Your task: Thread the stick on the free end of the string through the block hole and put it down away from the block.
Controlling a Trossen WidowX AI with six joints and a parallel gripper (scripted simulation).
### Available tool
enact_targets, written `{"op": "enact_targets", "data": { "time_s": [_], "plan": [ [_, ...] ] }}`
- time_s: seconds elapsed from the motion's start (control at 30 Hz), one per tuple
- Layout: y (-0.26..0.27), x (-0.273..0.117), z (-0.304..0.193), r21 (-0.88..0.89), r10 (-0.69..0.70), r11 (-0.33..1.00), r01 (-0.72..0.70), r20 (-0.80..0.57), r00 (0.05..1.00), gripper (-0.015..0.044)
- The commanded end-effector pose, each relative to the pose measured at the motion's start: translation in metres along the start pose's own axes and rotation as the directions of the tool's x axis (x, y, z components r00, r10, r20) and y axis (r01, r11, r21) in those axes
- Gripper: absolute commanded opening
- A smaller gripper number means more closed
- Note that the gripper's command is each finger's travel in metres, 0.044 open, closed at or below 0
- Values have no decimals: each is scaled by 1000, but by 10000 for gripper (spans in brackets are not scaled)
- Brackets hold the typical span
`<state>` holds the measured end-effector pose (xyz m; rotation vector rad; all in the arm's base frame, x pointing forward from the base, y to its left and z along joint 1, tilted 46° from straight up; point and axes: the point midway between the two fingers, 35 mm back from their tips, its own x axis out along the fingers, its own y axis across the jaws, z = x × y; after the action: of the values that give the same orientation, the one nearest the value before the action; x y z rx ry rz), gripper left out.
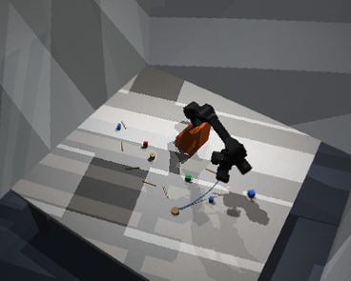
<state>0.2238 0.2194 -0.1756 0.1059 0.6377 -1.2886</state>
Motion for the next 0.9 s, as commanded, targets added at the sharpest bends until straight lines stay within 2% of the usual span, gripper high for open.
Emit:
{"op": "enact_targets", "data": {
  "time_s": [0.0, 0.87],
  "plan": [
    [0, 1, 0, 4, -2, 1000, 2, -3, 1000, 0],
    [10, 35, 1, -9, -17, 1000, 16, -124, 992, 0]
  ]
}}
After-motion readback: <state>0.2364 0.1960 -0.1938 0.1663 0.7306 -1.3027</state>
